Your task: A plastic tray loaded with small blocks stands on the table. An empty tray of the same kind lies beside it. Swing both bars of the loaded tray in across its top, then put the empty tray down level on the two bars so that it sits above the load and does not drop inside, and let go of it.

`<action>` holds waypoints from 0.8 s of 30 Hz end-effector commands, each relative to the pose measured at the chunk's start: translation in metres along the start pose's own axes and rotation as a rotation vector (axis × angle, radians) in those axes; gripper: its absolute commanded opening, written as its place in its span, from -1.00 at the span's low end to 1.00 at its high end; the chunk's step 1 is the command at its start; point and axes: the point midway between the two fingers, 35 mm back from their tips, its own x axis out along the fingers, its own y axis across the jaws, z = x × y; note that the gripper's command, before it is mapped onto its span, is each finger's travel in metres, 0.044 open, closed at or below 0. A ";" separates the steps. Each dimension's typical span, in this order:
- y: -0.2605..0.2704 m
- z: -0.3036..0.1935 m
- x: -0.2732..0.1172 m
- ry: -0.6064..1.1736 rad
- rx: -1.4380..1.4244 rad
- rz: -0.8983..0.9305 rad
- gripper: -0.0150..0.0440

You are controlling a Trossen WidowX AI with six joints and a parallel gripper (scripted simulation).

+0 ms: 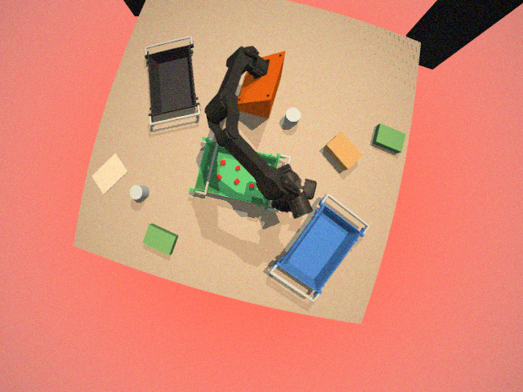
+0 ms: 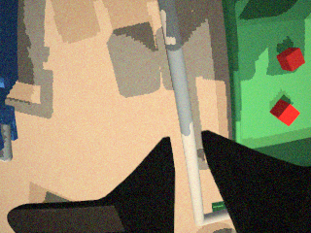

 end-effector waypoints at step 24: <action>-0.040 -0.003 0.012 0.014 -0.006 -0.015 -0.19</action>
